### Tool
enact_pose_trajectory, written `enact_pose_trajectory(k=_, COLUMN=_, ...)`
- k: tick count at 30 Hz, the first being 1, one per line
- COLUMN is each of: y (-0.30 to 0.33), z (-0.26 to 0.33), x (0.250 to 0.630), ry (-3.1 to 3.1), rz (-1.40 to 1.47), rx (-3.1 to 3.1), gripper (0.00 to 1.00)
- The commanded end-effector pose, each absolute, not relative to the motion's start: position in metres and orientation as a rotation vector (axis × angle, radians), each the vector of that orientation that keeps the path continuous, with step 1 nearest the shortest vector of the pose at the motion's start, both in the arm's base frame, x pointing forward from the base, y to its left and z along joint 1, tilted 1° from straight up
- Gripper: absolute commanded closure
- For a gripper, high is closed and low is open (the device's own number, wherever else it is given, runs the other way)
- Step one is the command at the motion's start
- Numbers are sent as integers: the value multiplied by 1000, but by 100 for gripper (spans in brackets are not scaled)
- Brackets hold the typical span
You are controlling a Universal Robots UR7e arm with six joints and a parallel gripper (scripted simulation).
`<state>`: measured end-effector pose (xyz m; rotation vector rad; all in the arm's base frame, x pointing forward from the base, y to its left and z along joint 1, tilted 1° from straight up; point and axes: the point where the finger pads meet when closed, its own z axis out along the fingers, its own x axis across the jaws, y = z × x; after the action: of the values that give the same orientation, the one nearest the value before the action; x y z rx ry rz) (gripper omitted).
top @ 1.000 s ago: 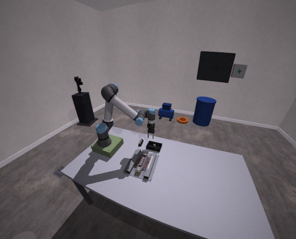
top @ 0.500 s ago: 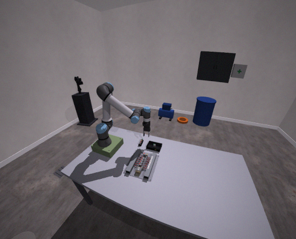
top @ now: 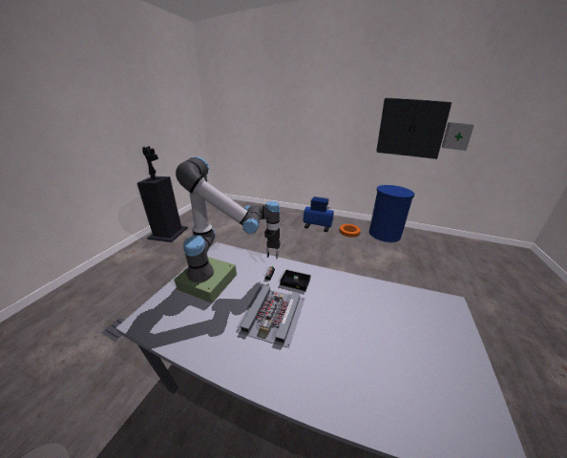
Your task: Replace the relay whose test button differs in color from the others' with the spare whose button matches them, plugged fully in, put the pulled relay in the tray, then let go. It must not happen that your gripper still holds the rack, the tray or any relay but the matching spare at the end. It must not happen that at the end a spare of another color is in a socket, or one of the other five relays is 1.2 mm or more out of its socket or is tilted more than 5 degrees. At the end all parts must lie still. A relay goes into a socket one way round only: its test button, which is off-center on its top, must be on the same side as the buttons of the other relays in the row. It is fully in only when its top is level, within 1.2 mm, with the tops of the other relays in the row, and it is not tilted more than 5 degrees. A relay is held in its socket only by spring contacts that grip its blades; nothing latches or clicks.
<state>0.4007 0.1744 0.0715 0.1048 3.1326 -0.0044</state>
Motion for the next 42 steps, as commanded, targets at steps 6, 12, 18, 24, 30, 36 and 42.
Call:
enact_pose_trajectory(k=6, y=178, z=75, x=390, ry=3129, rz=-4, rx=105, gripper=0)
enact_pose_trajectory(k=12, y=186, z=80, x=365, ry=3129, rz=-4, rx=106, gripper=0)
enact_pose_trajectory(k=18, y=186, z=80, x=365, ry=3129, rz=-4, rx=106, gripper=0)
enact_pose_trajectory(k=24, y=184, z=79, x=369, ry=3129, rz=-4, rx=106, gripper=0)
enact_pose_trajectory(k=30, y=183, z=78, x=374, ry=3130, rz=-4, rx=106, gripper=0)
enact_pose_trajectory(k=36, y=183, z=78, x=374, ry=3130, rz=-4, rx=106, gripper=0)
enact_pose_trajectory(k=42, y=182, z=78, x=377, ry=3130, rz=-4, rx=106, gripper=0)
